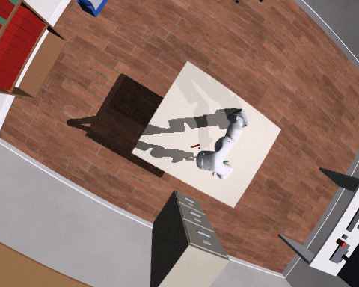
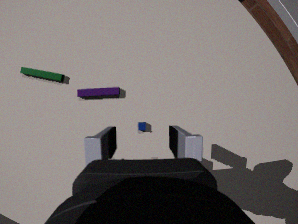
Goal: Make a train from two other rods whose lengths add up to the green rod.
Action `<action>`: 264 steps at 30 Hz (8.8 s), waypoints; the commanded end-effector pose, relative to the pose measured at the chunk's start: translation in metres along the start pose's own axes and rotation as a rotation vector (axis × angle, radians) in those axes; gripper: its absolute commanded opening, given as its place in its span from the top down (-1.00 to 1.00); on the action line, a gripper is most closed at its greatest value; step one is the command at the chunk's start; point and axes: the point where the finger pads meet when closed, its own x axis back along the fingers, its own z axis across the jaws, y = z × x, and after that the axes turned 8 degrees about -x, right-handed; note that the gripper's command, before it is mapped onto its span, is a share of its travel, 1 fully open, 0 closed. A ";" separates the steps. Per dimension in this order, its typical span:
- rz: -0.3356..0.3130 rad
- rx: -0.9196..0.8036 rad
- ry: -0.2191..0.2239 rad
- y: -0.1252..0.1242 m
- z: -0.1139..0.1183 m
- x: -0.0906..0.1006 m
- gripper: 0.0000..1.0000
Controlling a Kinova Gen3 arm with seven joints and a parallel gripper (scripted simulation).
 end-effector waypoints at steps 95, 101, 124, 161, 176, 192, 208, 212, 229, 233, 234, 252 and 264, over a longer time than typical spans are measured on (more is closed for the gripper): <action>0.001 1.473 -0.002 0.135 0.067 -0.022 -1.00; 0.001 1.510 0.000 0.139 0.068 -0.022 -1.00; 0.001 1.530 0.001 0.141 0.069 -0.022 -0.07; 0.001 1.530 0.001 0.141 0.069 -0.023 -0.07; 0.001 1.530 0.001 0.141 0.070 -0.030 -0.07; 0.001 1.530 0.001 0.141 0.070 -0.043 -0.07; 0.001 1.530 0.000 0.141 0.070 -0.054 -0.07; 0.001 1.530 0.001 0.141 0.070 -0.056 -0.07; 0.001 1.530 0.001 0.141 0.070 -0.063 -0.07; 0.000 1.530 0.001 0.141 0.070 -0.065 -0.07; 0.000 1.530 0.001 0.141 0.070 -0.065 -0.07; 0.000 1.530 0.000 0.141 0.070 -0.071 -0.07; 0.001 1.530 0.000 0.141 0.070 -0.072 -0.07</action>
